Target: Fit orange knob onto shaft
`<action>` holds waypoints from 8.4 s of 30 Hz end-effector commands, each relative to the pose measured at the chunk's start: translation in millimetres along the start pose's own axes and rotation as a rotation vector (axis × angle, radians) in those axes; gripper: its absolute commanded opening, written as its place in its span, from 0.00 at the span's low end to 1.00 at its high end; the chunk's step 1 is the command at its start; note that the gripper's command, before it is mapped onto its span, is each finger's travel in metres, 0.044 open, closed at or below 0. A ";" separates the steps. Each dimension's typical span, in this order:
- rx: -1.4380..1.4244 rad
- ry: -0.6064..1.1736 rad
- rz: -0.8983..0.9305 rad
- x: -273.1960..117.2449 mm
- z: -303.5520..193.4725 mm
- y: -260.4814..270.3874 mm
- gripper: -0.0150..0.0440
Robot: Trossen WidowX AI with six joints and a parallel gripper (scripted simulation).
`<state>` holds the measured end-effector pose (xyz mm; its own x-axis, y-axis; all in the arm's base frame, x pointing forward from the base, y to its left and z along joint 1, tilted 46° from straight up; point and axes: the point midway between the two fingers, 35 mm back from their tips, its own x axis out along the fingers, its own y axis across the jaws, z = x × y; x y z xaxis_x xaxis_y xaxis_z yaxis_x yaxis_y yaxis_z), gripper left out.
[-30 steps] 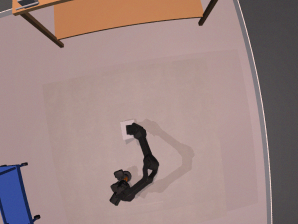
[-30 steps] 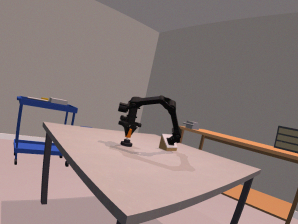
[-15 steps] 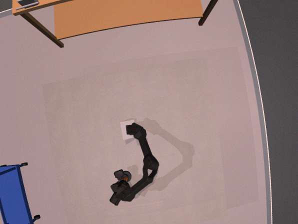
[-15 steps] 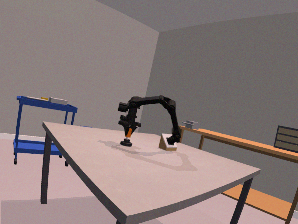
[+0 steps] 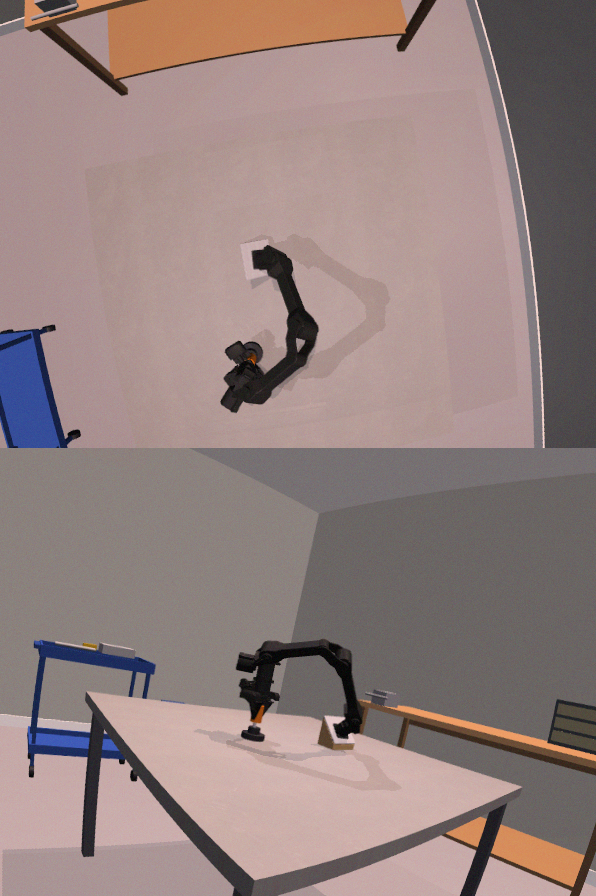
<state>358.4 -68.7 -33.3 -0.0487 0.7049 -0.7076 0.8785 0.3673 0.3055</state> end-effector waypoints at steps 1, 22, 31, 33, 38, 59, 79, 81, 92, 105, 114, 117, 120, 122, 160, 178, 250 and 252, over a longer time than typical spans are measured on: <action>-0.013 -0.005 0.007 -2.9 0.2 1.4 0.25; -0.013 -0.005 0.007 2.2 1.9 -3.8 0.25; -0.013 -0.005 0.007 2.5 1.8 -3.7 0.25; -0.013 -0.005 0.007 2.5 1.8 -3.7 0.25; -0.013 -0.005 0.007 -1.3 0.7 -2.8 0.25; -0.222 -0.005 0.006 -2.7 0.1 0.2 0.25; -0.222 -0.005 0.006 2.6 1.1 -2.8 0.25; -0.222 -0.005 0.006 2.6 1.1 -2.8 0.25; -0.276 -0.005 0.006 -2.3 -0.7 -1.8 0.25; -0.432 -0.006 0.006 -2.3 -0.2 0.2 0.25; -0.431 -0.006 0.006 -0.9 0.4 -2.6 0.25; -0.432 -0.006 0.006 3.2 0.6 -2.4 0.25; -0.432 -0.006 0.006 2.6 0.6 -2.4 0.25; -0.432 -0.006 0.006 2.6 0.6 -2.4 0.25; -0.641 -0.007 0.005 -2.2 0.3 -1.2 0.25; -0.850 -0.007 0.004 1.3 1.3 -3.5 0.25; -1.269 -0.008 0.003 0.4 2.3 -2.4 0.25; -1.269 -0.008 0.003 1.1 2.5 -3.4 0.25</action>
<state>357.5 -70.1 -34.7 -0.0429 0.7042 -0.7087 -0.1850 0.6915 0.6983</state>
